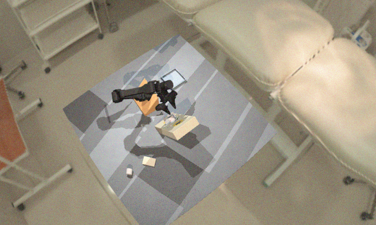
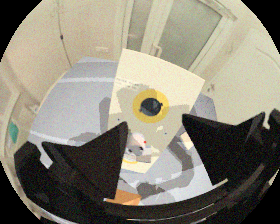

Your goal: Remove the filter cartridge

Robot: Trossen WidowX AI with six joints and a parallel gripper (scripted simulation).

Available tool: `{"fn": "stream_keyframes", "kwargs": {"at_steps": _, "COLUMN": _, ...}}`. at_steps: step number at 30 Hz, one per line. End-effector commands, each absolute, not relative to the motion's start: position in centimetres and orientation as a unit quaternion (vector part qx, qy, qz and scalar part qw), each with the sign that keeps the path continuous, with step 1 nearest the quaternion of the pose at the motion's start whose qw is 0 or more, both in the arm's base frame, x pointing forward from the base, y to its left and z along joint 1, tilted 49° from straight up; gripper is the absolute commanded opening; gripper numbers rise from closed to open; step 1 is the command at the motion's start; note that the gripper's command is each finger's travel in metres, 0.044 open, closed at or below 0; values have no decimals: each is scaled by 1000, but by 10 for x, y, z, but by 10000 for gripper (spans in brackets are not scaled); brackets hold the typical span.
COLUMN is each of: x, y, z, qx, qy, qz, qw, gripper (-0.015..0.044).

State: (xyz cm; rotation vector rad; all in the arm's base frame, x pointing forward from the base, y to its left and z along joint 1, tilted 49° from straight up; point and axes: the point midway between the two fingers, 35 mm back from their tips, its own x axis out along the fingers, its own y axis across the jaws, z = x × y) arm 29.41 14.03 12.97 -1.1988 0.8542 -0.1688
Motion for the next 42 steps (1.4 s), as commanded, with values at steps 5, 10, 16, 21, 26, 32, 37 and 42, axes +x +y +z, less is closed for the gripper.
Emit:
{"fn": "stream_keyframes", "kwargs": {"at_steps": 5, "x": 253, "y": 80, "z": 75, "qx": -339, "qy": 488, "qz": -226, "qw": 772, "gripper": 305}}
{"fn": "stream_keyframes", "kwargs": {"at_steps": 10, "x": 252, "y": 78, "z": 74, "qx": -334, "qy": 490, "qz": -230, "qw": 772, "gripper": 305}}
{"fn": "stream_keyframes", "kwargs": {"at_steps": 16, "x": 254, "y": 76, "z": 72, "qx": -334, "qy": 490, "qz": -230, "qw": 772, "gripper": 305}}
{"fn": "stream_keyframes", "kwargs": {"at_steps": 21, "x": 258, "y": 71, "z": 67, "qx": -333, "qy": 490, "qz": -229, "qw": 772, "gripper": 305}}
{"fn": "stream_keyframes", "kwargs": {"at_steps": 26, "x": 261, "y": 65, "z": 61, "qx": -333, "qy": 490, "qz": -229, "qw": 772, "gripper": 305}}
{"fn": "stream_keyframes", "kwargs": {"at_steps": 32, "x": 265, "y": 59, "z": 56, "qx": -333, "qy": 490, "qz": -229, "qw": 772, "gripper": 305}}
{"fn": "stream_keyframes", "kwargs": {"at_steps": 37, "x": 269, "y": 53, "z": 51, "qx": -334, "qy": 490, "qz": -230, "qw": 772, "gripper": 305}}
{"fn": "stream_keyframes", "kwargs": {"at_steps": 42, "x": 272, "y": 47, "z": 47, "qx": -334, "qy": 489, "qz": -230, "qw": 772, "gripper": 305}}
